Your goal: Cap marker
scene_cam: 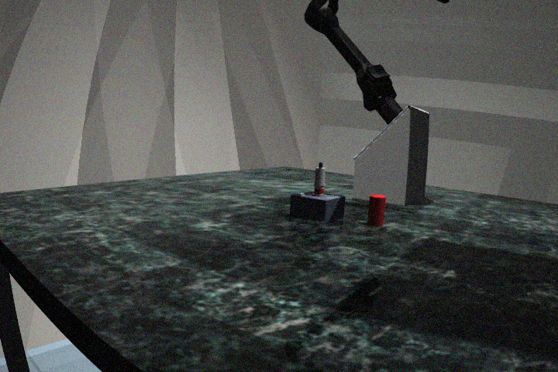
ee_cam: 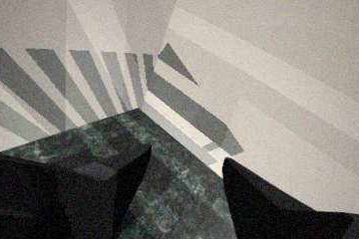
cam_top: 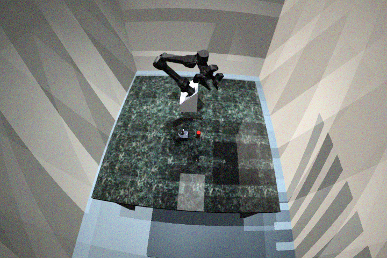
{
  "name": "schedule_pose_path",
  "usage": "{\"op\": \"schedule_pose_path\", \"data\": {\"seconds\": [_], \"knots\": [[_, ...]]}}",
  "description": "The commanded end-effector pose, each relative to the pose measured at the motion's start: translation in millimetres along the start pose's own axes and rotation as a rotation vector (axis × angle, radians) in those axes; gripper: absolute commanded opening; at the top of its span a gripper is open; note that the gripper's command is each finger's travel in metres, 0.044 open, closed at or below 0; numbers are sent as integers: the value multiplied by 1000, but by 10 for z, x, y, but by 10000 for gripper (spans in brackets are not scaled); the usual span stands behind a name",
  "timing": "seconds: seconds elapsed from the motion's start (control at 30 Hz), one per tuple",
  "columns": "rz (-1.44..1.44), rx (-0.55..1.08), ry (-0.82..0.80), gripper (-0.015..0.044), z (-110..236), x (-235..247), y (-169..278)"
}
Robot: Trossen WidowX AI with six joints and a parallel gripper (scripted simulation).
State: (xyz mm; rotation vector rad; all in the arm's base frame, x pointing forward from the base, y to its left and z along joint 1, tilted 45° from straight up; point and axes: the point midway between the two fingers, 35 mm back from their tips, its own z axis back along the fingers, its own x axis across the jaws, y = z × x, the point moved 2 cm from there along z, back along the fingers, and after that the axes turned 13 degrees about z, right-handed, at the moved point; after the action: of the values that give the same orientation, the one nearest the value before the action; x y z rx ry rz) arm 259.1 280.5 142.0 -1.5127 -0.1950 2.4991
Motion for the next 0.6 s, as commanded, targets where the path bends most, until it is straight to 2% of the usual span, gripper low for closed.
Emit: {"op": "schedule_pose_path", "data": {"seconds": [0.0, 0.23, 0.43, 0.57], "knots": [[103, 121, -46, 253, -324, 76, 284], [342, 411, -267, 253, -916, 326, 1165], [470, 604, -487, 253, -1158, 518, 1873], [551, 760, -723, 253, -1271, 675, 2529]]}}
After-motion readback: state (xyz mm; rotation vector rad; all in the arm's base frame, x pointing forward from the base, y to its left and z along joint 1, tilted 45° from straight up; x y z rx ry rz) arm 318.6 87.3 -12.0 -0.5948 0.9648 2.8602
